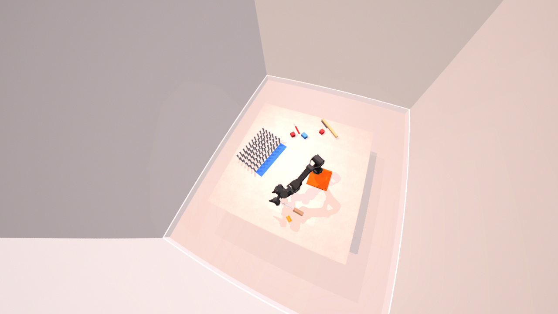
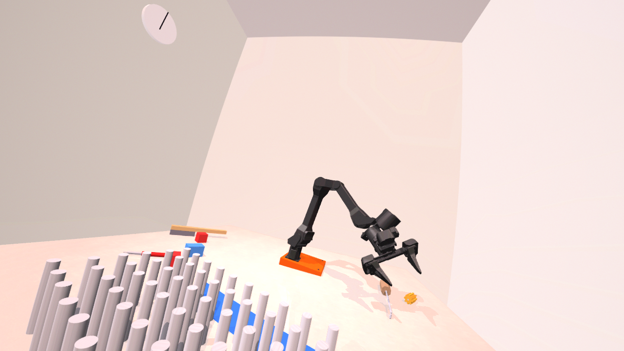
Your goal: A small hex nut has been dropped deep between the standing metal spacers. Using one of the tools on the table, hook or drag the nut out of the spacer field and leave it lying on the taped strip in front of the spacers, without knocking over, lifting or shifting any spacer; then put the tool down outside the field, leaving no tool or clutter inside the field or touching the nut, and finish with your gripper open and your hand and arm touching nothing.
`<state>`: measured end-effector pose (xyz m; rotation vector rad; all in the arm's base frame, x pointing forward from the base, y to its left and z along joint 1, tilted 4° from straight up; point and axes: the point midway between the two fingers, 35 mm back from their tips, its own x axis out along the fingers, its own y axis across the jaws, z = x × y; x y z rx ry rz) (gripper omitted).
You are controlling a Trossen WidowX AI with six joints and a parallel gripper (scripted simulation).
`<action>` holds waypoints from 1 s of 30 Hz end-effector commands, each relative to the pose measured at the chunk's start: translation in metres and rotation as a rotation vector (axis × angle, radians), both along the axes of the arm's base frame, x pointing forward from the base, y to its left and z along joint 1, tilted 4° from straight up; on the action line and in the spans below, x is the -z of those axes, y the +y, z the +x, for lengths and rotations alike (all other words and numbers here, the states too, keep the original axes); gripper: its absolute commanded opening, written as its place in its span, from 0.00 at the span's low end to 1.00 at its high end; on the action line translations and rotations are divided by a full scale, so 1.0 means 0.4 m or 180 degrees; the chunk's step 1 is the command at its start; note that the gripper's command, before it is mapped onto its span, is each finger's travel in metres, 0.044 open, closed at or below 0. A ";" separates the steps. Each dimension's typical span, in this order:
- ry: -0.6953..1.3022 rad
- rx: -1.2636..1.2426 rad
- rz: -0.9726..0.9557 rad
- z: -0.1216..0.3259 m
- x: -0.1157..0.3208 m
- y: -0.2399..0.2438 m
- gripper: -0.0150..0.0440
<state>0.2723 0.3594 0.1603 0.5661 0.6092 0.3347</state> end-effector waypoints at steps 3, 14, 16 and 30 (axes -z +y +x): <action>-0.0095 0.0118 -0.0401 0.153 0.019 -0.191 1.00; -0.0380 0.0366 -0.1307 0.318 0.037 -0.643 1.00; -0.0428 0.0410 -0.1486 0.323 0.040 -0.728 1.00; -0.0592 0.0613 -0.2402 0.251 0.048 -1.099 1.00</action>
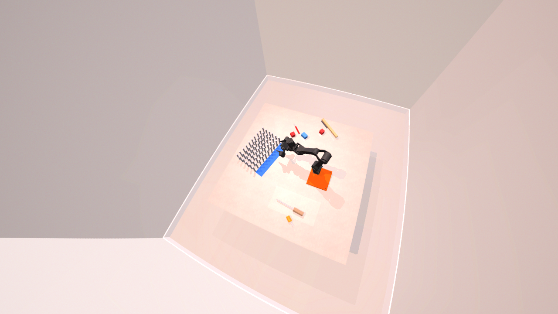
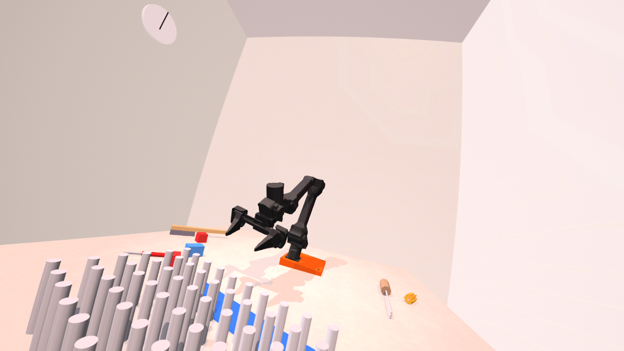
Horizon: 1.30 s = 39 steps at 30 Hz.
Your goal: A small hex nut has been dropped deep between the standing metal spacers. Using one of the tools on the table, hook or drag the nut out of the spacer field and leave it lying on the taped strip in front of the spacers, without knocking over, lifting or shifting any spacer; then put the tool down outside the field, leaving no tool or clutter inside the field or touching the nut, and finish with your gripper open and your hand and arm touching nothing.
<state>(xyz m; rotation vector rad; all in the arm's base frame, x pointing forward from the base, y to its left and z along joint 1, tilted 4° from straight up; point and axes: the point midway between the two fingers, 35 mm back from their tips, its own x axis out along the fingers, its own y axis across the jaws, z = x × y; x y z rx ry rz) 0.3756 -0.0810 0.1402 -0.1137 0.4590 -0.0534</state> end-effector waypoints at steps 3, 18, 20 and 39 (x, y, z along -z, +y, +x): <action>-0.0021 -0.0062 -0.0049 -0.007 -0.003 0.002 1.00; -0.0021 -0.0062 -0.0049 -0.007 -0.003 0.002 1.00; -0.0021 -0.0062 -0.0049 -0.007 -0.003 0.002 1.00; 0.0397 -0.0867 -0.0417 0.042 0.011 0.246 1.00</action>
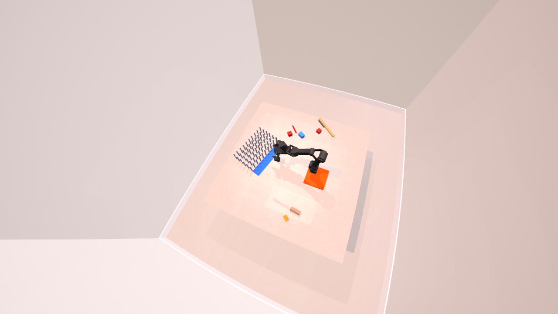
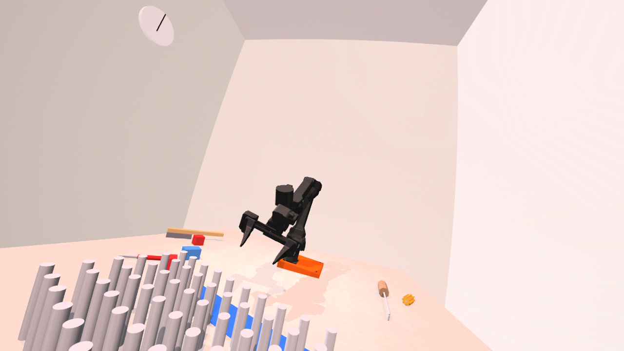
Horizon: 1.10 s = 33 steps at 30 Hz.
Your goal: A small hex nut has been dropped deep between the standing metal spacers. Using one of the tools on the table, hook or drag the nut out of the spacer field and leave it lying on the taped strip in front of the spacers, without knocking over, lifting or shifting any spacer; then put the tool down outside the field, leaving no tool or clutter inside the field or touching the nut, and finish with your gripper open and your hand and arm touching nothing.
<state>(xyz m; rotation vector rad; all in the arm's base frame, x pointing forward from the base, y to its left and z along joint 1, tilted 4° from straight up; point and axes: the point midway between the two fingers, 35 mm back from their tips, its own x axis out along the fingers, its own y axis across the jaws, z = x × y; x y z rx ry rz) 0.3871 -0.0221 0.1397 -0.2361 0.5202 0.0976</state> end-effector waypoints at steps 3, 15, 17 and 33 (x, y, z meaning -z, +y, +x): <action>0.0349 -0.0761 -0.0451 0.011 0.015 0.223 1.00; 0.0751 -0.2654 -0.2100 -0.181 0.007 0.679 1.00; 0.0746 -0.2978 -0.2423 -0.238 0.001 0.741 1.00; -0.0266 -0.5304 -0.5415 -0.826 -0.103 0.999 1.00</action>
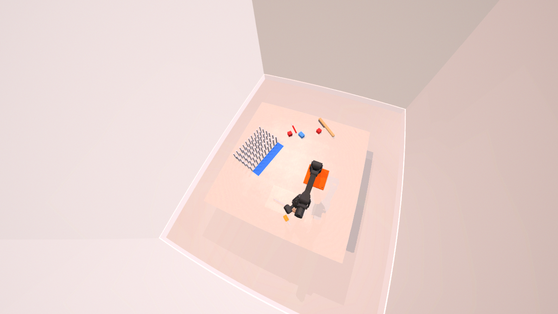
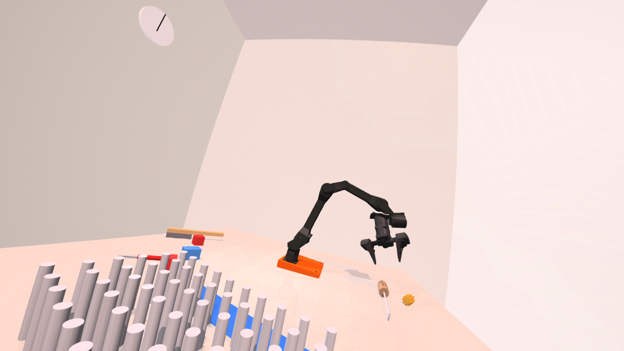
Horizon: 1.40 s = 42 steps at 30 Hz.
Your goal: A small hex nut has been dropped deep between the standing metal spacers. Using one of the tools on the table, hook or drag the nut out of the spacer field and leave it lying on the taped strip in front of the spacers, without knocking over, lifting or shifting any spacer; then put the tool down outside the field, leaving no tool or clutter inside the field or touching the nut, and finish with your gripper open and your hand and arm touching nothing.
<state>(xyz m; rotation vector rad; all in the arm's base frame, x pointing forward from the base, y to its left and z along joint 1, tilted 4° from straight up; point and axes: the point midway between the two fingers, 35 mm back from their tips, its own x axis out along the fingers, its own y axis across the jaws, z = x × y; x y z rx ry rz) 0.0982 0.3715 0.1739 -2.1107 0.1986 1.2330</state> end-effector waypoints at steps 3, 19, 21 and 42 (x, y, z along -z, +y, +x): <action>-0.0366 -0.0853 -0.0511 -0.163 -0.033 0.017 1.00; -0.0367 -0.0853 -0.0509 -0.162 0.114 0.053 1.00; -0.0367 -0.0853 -0.0509 -0.162 0.114 0.053 1.00; -0.0366 -0.0853 -0.0508 -0.169 0.113 0.063 0.73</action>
